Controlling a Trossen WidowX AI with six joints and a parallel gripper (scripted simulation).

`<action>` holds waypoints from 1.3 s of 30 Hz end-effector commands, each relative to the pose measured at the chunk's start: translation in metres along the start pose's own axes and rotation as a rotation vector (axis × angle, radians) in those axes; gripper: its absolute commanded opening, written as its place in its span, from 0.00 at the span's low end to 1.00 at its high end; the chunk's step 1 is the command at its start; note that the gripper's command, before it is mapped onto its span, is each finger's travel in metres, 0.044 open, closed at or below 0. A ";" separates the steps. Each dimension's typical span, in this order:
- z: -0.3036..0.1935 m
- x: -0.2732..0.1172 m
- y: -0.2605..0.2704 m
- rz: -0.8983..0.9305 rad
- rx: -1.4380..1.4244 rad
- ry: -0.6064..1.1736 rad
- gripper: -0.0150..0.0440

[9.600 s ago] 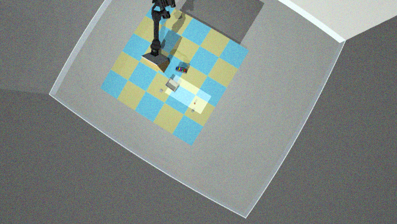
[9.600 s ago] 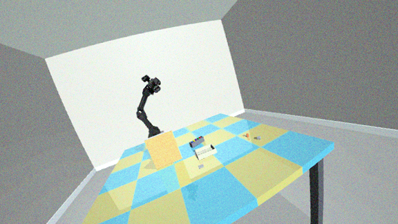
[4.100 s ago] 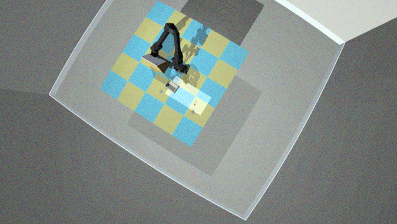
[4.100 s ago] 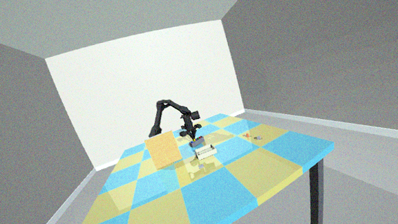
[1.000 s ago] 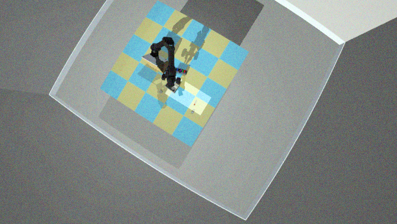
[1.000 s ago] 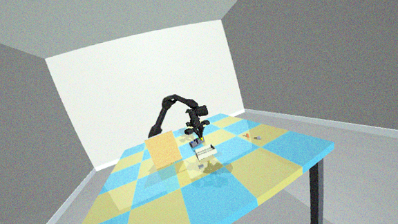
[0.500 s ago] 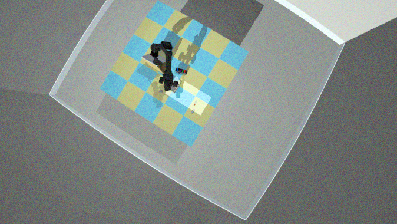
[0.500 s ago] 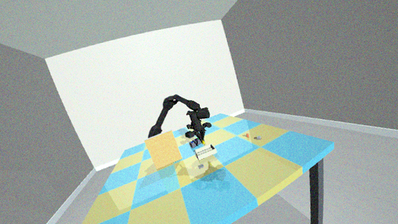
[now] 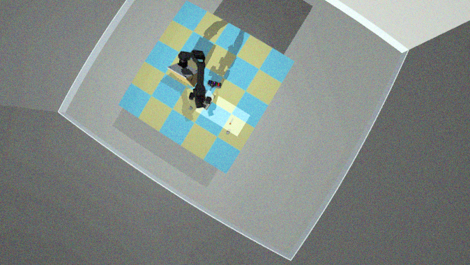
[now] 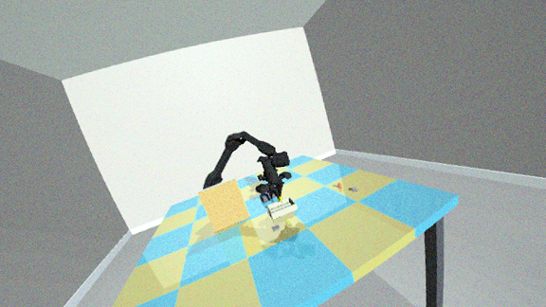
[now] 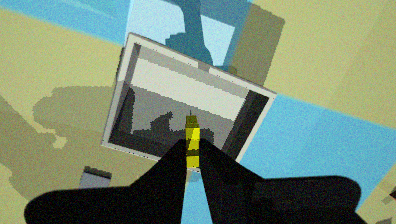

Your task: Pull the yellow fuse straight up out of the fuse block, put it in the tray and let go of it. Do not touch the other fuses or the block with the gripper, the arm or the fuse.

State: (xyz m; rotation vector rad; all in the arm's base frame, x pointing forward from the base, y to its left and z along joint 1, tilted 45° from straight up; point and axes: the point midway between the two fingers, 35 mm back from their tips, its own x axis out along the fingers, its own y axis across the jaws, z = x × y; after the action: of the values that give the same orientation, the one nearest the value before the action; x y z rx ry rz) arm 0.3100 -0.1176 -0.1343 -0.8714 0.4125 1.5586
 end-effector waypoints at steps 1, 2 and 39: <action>0.000 0.010 0.002 0.000 0.008 -0.008 0.25; 0.001 0.012 0.002 0.000 0.008 -0.008 0.25; 0.000 -0.020 0.002 -0.001 0.012 -0.011 0.81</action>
State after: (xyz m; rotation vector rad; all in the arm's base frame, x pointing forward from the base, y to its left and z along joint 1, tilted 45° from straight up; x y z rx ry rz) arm 0.3072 -0.1322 -0.1198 -0.8529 0.4130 1.5577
